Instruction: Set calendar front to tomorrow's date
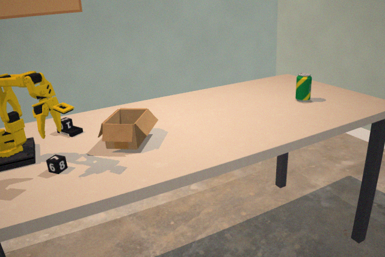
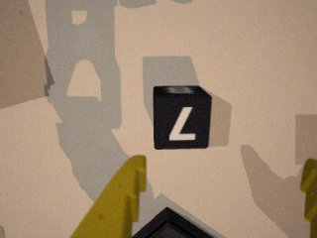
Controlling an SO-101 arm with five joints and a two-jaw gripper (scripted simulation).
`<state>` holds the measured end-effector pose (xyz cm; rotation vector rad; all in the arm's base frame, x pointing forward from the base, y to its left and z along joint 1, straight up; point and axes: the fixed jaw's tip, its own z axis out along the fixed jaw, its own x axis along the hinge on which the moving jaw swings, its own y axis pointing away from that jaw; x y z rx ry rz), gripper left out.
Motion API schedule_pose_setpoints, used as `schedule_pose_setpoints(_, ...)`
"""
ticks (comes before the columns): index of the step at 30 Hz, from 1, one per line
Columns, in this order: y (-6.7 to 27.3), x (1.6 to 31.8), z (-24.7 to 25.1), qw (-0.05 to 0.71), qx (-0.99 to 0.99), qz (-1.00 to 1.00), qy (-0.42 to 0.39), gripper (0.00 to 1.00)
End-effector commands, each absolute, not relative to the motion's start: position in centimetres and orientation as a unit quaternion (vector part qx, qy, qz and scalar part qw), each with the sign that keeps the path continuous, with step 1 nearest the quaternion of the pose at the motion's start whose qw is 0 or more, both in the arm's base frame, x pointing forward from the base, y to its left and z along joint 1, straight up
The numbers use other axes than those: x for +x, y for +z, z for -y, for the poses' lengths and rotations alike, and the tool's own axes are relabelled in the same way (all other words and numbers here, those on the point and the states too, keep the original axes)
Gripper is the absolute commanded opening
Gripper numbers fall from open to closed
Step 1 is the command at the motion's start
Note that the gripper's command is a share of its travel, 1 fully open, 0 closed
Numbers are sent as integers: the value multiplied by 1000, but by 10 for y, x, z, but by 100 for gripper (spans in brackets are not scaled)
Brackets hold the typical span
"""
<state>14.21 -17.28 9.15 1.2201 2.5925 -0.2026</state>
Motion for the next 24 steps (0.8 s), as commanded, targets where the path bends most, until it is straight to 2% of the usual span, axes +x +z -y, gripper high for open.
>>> schedule_pose_setpoints(1,81,145,172,114,422,-898,-57,35)
schedule_pose_setpoints(11,37,136,161,10,425,-905,-5,35)
schedule_pose_setpoints(24,34,135,160,2,425,-905,-1,35)
